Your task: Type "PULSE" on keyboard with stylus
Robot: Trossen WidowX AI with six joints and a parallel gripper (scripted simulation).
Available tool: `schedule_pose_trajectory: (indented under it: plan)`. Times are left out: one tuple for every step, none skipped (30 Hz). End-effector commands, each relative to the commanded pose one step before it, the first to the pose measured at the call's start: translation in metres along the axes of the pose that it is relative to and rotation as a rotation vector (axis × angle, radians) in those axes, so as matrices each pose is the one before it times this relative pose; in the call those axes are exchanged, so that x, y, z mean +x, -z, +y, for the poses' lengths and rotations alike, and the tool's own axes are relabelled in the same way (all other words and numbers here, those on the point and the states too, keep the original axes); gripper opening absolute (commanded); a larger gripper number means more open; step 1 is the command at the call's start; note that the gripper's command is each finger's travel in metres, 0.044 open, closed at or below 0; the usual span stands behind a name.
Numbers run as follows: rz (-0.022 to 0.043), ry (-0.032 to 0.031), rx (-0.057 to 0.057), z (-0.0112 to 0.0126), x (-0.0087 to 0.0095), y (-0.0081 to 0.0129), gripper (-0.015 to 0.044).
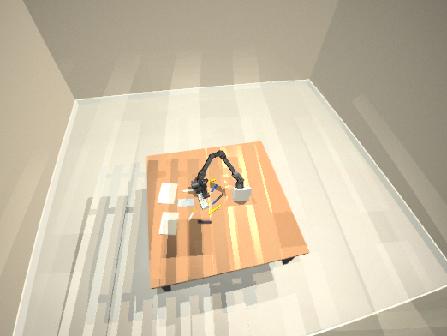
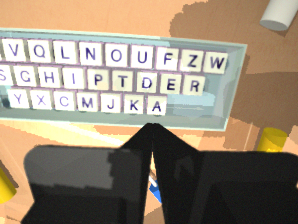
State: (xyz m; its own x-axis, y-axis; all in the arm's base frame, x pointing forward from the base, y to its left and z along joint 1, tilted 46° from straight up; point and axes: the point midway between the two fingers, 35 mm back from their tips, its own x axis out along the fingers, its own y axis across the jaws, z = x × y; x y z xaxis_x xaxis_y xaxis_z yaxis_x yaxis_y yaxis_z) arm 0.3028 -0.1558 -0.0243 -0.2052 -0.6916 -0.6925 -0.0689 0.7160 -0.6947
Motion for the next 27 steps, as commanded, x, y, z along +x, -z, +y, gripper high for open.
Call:
schedule_pose_trajectory:
  plan:
    - [-0.00429, -0.00153, 0.0100, 0.00089, -0.00083, 0.00290, 0.0000]
    - [0.00000, 0.00000, 0.0000, 0.00000, 0.00000, 0.00000, 0.0000]
    - [0.00000, 0.00000, 0.0000, 0.00000, 0.00000, 0.00000, 0.0000]
    - [0.00000, 0.00000, 0.0000, 0.00000, 0.00000, 0.00000, 0.0000]
    - [-0.00029, -0.00061, -0.0001, 0.00323, -0.00008, -0.00039, 0.0000]
    - [-0.00072, -0.00160, -0.0002, 0.00967, -0.00020, -0.00096, 0.0000]
    - [-0.00071, -0.00185, -0.0002, 0.01600, -0.00021, -0.00093, 0.0000]
    - [-0.00013, -0.00082, 0.0000, 0.01922, -0.00004, 0.00000, 0.0000]
    - [0.00040, 0.00055, 0.0002, 0.01554, 0.00016, 0.00090, 0.0000]
    - [0.00042, 0.00088, 0.0002, 0.00919, 0.00018, 0.00092, 0.0000]
    - [0.00017, 0.00038, 0.0001, 0.00304, 0.00007, 0.00037, 0.0000]
    - [0.00000, 0.00000, 0.0000, 0.00000, 0.00000, 0.00000, 0.0000]
    - [0.00000, 0.00000, 0.0000, 0.00000, 0.00000, 0.00000, 0.0000]
    - [0.00000, 0.00000, 0.0000, 0.00000, 0.00000, 0.00000, 0.0000]
    - [0.00000, 0.00000, 0.0000, 0.00000, 0.00000, 0.00000, 0.0000]
    - [0.00000, 0.00000, 0.0000, 0.00000, 0.00000, 0.00000, 0.0000]
    - [0.00000, 0.00000, 0.0000, 0.00000, 0.00000, 0.00000, 0.0000]
    - [0.00000, 0.00000, 0.0000, 0.00000, 0.00000, 0.00000, 0.0000]
    - [0.00000, 0.00000, 0.0000, 0.00000, 0.00000, 0.00000, 0.0000]
    - [0.00000, 0.00000, 0.0000, 0.00000, 0.00000, 0.00000, 0.0000]
    - [0.00000, 0.00000, 0.0000, 0.00000, 0.00000, 0.00000, 0.0000]
    - [0.00000, 0.00000, 0.0000, 0.00000, 0.00000, 0.00000, 0.0000]
    - [0.00000, 0.00000, 0.0000, 0.00000, 0.00000, 0.00000, 0.0000]
    - [0.00000, 0.00000, 0.0000, 0.00000, 0.00000, 0.00000, 0.0000]
    - [0.00000, 0.00000, 0.0000, 0.00000, 0.00000, 0.00000, 0.0000]
    - [-0.00019, -0.00036, 0.0000, 0.00008, -0.00238, -0.00027, 0.0000]
    - [-0.00047, -0.00097, -0.0001, 0.00021, -0.00719, -0.00068, 0.0000]
